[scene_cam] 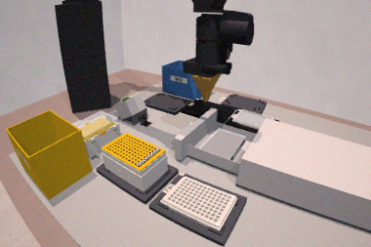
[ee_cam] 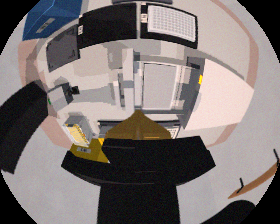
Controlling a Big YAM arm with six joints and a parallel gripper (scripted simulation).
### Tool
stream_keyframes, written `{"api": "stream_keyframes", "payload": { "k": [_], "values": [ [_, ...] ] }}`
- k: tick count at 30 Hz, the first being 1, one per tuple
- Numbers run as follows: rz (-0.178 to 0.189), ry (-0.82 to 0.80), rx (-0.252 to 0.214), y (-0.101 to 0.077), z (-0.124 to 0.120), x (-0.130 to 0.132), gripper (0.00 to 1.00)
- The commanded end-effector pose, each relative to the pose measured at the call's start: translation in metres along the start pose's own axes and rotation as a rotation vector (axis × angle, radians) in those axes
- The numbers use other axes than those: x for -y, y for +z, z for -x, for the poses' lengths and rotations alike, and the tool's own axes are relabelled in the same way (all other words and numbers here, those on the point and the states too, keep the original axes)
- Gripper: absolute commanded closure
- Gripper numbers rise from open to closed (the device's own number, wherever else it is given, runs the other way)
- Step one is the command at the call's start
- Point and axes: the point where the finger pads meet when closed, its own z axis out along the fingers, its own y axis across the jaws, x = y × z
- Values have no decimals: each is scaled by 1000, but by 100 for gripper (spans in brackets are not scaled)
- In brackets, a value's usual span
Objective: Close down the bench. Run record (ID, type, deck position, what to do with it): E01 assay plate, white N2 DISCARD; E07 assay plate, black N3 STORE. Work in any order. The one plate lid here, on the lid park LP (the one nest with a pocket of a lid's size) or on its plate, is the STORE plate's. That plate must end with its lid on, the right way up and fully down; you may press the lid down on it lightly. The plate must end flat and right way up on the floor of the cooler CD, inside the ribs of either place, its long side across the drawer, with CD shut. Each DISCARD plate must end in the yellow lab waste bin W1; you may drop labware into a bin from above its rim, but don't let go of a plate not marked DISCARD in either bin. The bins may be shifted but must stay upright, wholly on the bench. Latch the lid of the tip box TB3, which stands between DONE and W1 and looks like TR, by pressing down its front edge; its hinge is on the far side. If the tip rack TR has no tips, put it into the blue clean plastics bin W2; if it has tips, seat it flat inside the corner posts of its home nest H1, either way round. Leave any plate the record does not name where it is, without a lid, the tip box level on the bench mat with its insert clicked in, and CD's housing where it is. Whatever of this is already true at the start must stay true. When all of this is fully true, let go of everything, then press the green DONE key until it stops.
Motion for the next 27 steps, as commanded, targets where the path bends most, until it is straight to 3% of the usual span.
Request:
{"api": "stream_keyframes", "payload": {
  "k": [1, 2, 4, 8, 11, 13, 18, 19, 23, 27],
  "values": [
    [-44, 15, 5, -16, 1, 11, 100],
    [-3, 15, 4, 6, 1, -9, 100],
    [-44, 15, 5, -13, 1, -1, 100],
    [-42, 14, 5, -10, 2, -18, 100],
    [-21, 14, 4, 1, 2, -38, 100],
    [-41, 13, 5, -7, 2, -38, 100],
    [-40, 13, 5, -5, 2, -50, 100],
    [-10, 13, 4, 9, 3, -66, 100],
    [-38, 12, 5, -1, 3, -71, 100],
    [-3, 11, 4, 15, 3, -96, 100]
  ]
}}
